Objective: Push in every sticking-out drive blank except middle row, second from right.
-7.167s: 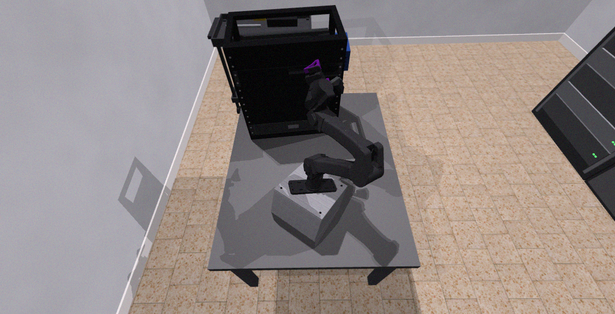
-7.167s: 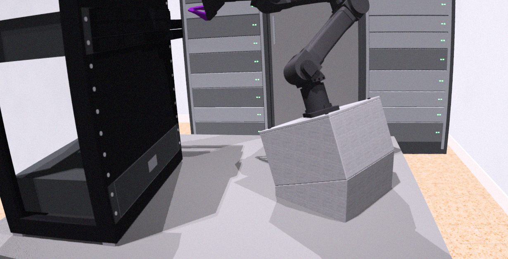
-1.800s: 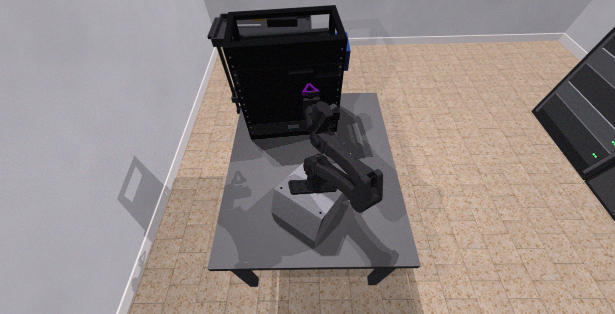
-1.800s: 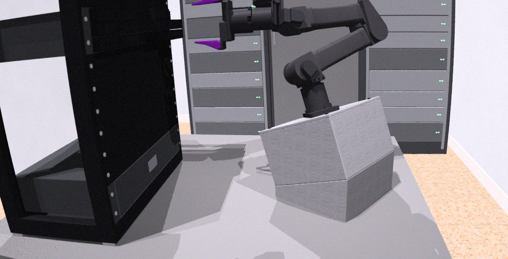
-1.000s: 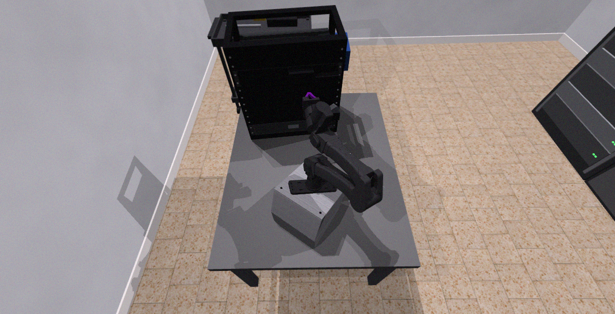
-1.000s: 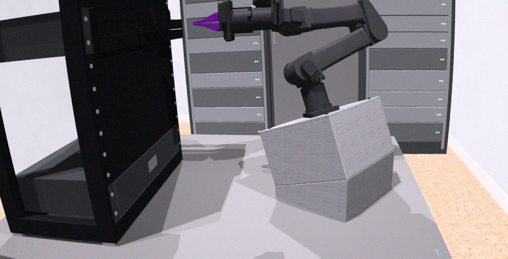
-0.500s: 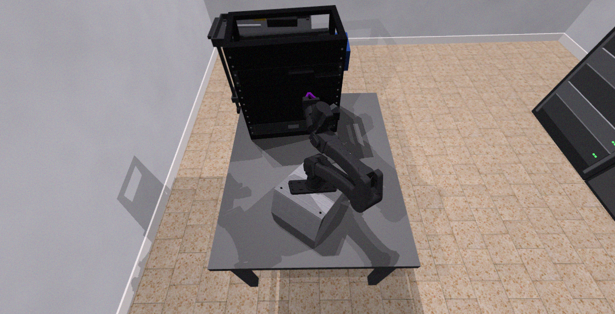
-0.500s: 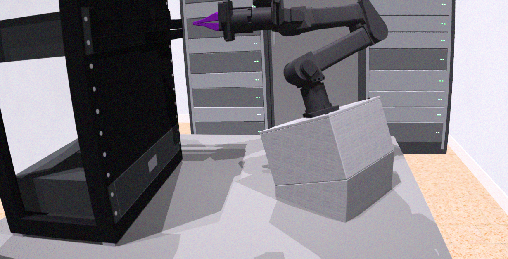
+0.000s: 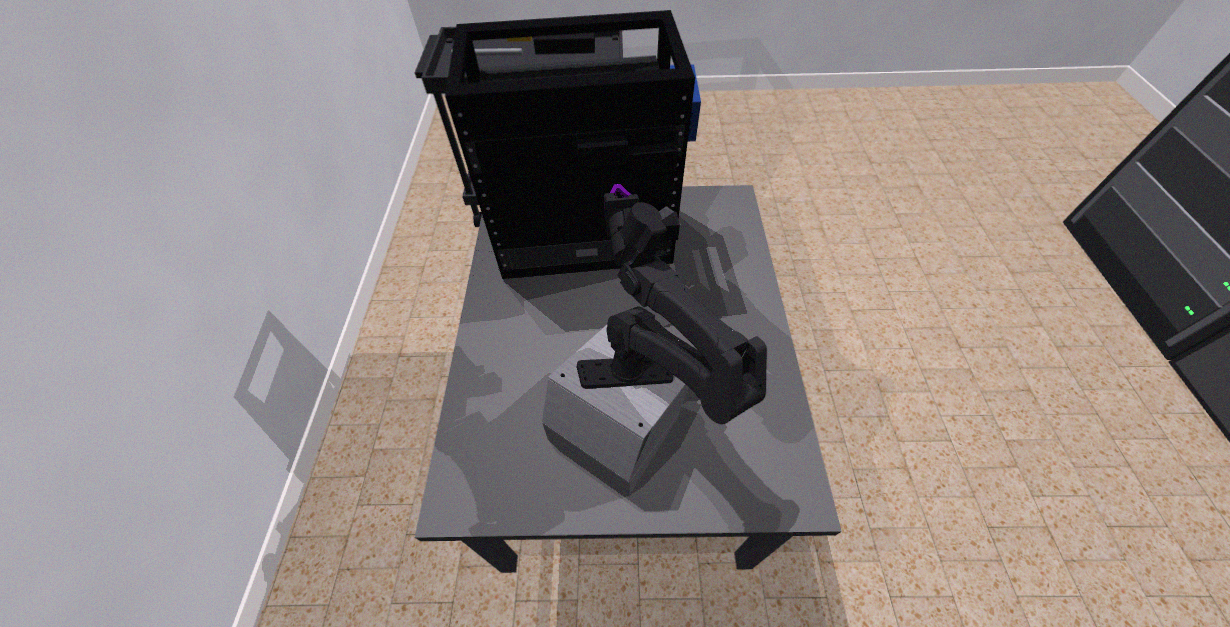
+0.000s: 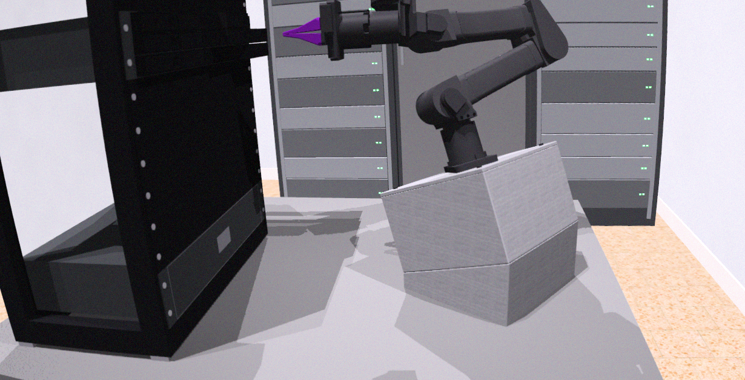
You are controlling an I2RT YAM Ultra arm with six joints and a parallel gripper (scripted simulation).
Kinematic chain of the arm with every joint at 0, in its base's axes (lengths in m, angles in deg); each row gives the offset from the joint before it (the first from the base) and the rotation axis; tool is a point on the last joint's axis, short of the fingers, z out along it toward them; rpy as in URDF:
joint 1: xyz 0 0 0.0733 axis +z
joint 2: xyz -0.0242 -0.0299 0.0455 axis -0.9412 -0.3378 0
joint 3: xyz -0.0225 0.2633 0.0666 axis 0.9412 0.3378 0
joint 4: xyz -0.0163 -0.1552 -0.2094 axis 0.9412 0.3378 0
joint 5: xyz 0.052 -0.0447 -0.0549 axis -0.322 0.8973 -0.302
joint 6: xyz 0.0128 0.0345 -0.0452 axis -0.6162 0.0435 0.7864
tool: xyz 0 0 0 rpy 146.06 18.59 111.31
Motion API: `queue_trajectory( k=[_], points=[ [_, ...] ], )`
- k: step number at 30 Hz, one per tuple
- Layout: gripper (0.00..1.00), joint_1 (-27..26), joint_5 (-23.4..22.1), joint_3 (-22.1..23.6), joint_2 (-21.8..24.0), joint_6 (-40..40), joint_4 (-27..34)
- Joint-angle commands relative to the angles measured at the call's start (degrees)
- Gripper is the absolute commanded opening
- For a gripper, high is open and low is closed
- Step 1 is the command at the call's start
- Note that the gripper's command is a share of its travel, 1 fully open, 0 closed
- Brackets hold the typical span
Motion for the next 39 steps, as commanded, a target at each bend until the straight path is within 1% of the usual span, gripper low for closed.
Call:
queue_trajectory(
  k=[1,6,8,9,14,18,20,21,23,25,29,35,39],
  points=[
    [0.00,2.33,1.73,-2.42,-1.71,1.09,-0.77],
    [0.00,9.10,7.65,-4.11,-4.20,3.22,-2.58],
    [0.00,9.10,7.65,-4.11,-4.20,3.22,-2.58],
    [0.00,11.21,9.79,-4.54,-5.25,4.07,-3.67],
    [0.00,17.25,15.31,-6.12,-8.28,6.50,-6.59],
    [0.00,18.85,17.22,-6.32,-9.41,7.57,-8.33],
    [0.00,18.81,17.39,-6.28,-9.64,7.77,-8.79],
    [0.00,17.84,17.51,-6.27,-9.76,7.88,-9.01],
    [0.00,16.96,16.34,-6.42,-10.39,7.60,-9.33],
    [0.00,16.96,16.34,-6.42,-10.39,7.60,-9.33],
    [0.00,13.03,12.56,-7.30,-12.99,5.15,-9.83],
    [0.00,4.43,4.91,-10.11,-20.74,1.60,-12.39],
    [0.00,0.28,0.76,-11.93,-25.36,0.23,-14.51]
  ],
)
